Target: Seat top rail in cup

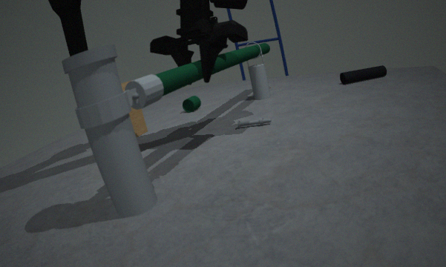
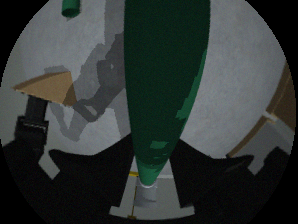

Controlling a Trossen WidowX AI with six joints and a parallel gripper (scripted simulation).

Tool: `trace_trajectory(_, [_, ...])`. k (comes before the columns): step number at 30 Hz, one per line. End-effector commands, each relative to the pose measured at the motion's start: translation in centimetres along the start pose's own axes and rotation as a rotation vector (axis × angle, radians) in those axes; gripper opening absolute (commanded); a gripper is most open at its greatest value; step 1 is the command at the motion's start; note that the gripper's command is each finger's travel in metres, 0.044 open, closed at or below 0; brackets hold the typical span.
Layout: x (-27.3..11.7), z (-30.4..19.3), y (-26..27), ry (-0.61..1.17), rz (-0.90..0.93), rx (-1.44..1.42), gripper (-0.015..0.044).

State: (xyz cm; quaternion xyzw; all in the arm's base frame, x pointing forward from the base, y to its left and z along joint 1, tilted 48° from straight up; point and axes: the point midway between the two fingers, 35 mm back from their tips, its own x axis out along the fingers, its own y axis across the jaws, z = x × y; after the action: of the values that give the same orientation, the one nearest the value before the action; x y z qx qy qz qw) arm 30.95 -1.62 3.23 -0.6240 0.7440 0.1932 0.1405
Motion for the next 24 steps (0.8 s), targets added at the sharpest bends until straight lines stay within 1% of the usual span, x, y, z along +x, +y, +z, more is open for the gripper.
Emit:
trace_trajectory(1, [-0.13, -0.38, -0.13, 0.01, -0.007, -0.003, 0.0])
trace_trajectory(24, [-0.02, -0.23, -0.04, 0.004, 0.001, -0.002, 0.0])
